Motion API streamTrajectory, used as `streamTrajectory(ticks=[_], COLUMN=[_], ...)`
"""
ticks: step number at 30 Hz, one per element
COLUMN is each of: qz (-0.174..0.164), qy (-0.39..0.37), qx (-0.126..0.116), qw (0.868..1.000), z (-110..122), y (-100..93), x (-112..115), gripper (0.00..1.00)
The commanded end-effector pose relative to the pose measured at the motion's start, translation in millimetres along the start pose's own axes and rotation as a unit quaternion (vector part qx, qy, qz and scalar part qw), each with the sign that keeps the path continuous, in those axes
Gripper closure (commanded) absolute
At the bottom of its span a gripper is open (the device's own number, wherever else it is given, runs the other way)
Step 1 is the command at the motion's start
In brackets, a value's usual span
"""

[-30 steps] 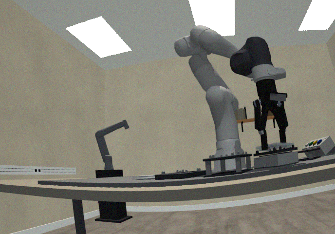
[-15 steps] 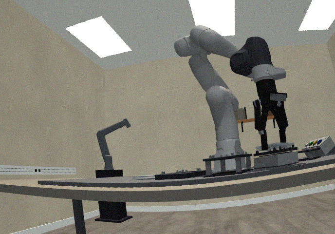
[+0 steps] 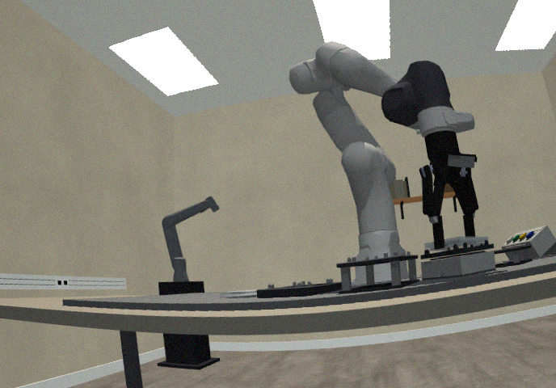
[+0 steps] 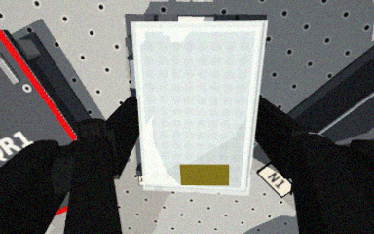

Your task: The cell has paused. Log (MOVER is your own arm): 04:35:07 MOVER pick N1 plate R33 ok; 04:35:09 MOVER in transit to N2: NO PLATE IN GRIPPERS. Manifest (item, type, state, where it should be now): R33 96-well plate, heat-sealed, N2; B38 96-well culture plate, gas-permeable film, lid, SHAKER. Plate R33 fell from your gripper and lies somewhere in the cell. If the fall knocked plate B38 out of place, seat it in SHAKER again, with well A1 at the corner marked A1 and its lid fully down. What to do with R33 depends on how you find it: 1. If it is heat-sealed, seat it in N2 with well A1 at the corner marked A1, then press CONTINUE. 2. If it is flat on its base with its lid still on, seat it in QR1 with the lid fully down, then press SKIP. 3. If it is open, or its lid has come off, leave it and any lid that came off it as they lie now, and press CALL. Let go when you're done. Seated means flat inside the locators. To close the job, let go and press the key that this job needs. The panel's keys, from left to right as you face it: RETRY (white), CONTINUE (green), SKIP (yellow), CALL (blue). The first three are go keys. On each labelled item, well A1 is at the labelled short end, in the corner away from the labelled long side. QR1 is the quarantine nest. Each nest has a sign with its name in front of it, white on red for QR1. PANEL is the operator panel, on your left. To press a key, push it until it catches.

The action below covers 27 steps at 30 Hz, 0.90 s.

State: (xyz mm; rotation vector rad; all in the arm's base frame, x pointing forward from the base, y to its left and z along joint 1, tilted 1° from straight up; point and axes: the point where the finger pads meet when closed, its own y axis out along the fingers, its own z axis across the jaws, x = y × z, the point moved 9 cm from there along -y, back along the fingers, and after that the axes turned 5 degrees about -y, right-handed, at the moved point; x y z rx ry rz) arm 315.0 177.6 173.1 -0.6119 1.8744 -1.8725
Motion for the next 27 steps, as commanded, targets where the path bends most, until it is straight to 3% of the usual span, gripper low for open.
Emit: streamTrajectory(ticks=[1, 13, 14, 27], qz=[0.000, 0.000, 0.000, 0.000], qy=[-0.003, -0.003, -0.003, -0.003], qx=[0.001, 0.001, 0.001, 0.001], qw=[1.000, 1.000, 1.000, 1.000], z=[-0.6, -0.6, -0.6, -0.6], y=[2.5, 2.5, 2.5, 2.5], x=[0.5, 0.5, 0.5, 0.5], gripper=[0.90, 0.90, 0.30, 0.30])
